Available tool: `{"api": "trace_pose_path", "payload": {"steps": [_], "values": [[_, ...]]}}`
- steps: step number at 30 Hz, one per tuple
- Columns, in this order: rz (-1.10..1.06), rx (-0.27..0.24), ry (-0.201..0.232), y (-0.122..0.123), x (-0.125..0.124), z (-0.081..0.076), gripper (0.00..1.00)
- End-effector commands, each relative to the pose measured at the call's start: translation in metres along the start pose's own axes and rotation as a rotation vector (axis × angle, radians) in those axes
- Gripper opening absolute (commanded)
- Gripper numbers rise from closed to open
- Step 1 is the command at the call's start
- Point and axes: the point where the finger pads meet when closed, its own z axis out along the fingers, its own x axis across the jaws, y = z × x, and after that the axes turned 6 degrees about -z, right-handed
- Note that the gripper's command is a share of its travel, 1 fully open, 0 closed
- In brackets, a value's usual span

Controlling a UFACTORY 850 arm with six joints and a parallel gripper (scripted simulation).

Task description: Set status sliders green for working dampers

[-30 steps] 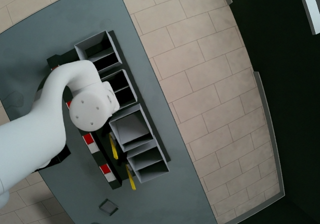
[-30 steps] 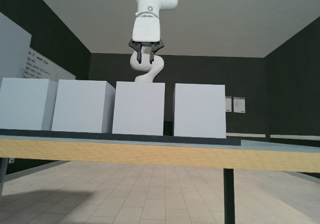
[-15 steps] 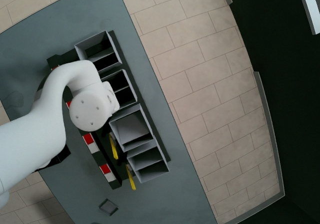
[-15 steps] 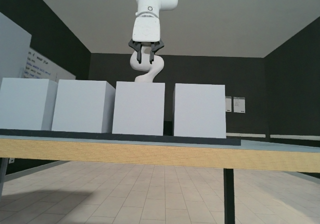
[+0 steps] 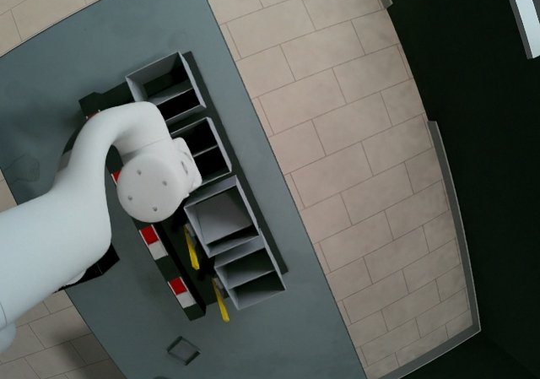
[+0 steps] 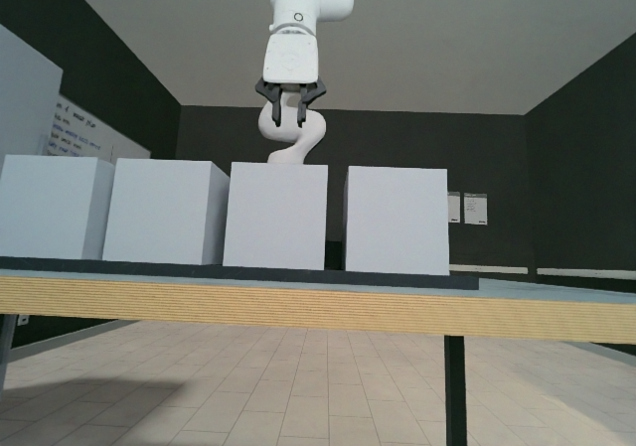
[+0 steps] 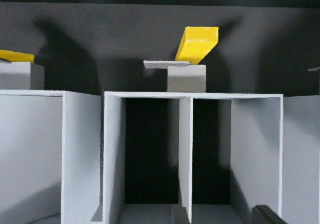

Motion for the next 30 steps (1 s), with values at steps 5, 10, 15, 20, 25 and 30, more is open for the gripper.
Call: {"api": "trace_pose_path", "payload": {"steps": [5, 10, 15, 20, 25, 30], "values": [[0.000, -0.002, 0.000, 0.000, 0.000, -0.001, 0.39], [0.000, -0.002, 0.005, -0.043, 0.003, 0.007, 0.39], [0.000, -0.002, 0.009, -0.075, 0.006, 0.014, 0.39], [0.001, -0.003, 0.013, -0.111, 0.008, 0.020, 0.39], [0.001, -0.003, 0.014, -0.112, 0.009, 0.020, 0.39], [0.001, -0.003, 0.014, -0.112, 0.009, 0.020, 0.39]]}}
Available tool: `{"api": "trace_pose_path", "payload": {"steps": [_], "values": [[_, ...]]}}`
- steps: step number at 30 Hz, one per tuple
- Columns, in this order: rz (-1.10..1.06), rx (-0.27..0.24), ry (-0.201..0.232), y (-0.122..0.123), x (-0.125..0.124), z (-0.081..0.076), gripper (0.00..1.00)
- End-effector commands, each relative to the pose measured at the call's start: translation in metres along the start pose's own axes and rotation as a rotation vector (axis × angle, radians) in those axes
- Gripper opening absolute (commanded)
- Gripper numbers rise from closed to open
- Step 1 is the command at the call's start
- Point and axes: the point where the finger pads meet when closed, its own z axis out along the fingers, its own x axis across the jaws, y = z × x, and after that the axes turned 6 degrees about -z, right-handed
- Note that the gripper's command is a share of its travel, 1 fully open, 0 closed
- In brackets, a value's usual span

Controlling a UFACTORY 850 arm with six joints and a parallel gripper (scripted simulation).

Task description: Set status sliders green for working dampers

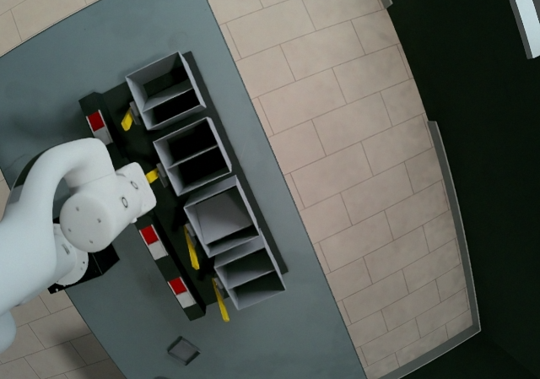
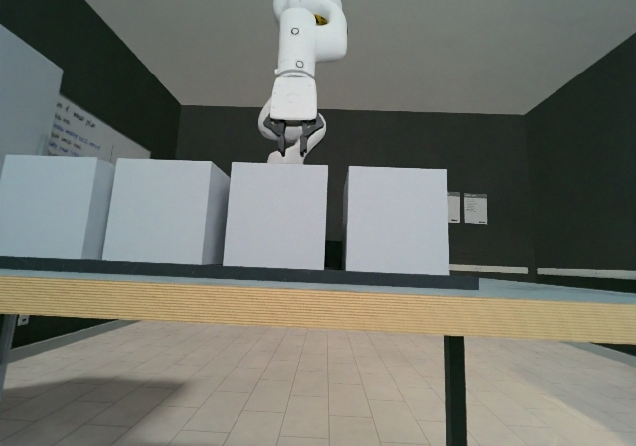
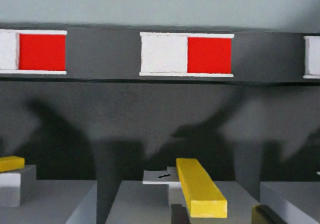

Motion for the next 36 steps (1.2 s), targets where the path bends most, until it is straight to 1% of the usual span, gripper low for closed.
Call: {"api": "trace_pose_path", "payload": {"steps": [1, 12, 19, 27, 29, 36], "values": [[0.000, -0.002, 0.002, -0.001, 0.000, 0.000, 0.39], [0.000, -0.002, 0.002, -0.001, 0.000, 0.000, 0.39], [-0.001, -0.003, 0.004, -0.001, 0.000, 0.004, 0.39], [-0.001, -0.003, 0.004, -0.001, 0.001, 0.024, 0.39], [-0.001, -0.003, 0.004, -0.001, 0.001, 0.024, 0.39], [-0.001, -0.003, 0.004, -0.001, 0.001, 0.043, 0.39]]}}
